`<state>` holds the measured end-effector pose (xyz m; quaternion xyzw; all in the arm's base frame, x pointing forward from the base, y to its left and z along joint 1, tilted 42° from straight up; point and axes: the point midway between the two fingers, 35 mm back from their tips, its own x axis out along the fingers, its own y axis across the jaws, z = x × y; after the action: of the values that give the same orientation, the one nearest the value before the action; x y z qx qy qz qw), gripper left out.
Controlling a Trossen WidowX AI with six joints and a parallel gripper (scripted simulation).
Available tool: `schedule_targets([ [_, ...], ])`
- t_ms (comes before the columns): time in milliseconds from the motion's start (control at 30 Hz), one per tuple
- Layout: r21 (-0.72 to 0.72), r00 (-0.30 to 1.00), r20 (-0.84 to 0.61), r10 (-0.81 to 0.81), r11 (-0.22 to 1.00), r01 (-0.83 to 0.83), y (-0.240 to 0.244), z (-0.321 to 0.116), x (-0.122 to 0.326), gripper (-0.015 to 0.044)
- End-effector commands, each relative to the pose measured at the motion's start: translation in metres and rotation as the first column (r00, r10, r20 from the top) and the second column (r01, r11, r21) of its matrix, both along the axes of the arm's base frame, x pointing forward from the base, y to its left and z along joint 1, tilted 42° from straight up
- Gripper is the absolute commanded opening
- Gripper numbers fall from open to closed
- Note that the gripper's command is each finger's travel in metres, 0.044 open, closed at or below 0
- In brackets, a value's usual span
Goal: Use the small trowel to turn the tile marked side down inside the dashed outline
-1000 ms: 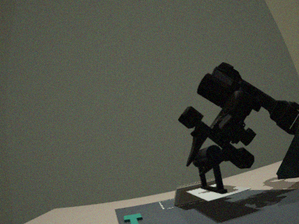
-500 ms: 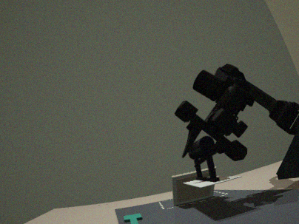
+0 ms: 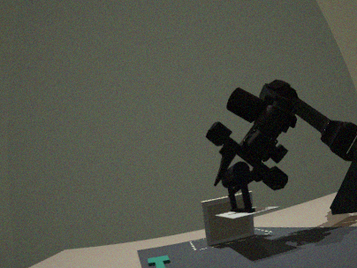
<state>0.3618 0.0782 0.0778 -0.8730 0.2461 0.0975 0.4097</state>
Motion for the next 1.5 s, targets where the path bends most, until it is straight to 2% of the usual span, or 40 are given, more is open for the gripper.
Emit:
schedule_targets([
  [0, 0.004, 1.000, 0.012, 0.007, 1.000, -0.007, -0.005, 0.010, 0.000, 0.0000],
  [667, 0.002, 1.000, 0.012, 0.007, 1.000, -0.007, -0.025, 0.021, 0.001, 0.0000],
  [1467, -0.001, 1.000, 0.013, 0.007, 1.000, -0.007, -0.073, 0.020, 0.005, 0.0000],
])
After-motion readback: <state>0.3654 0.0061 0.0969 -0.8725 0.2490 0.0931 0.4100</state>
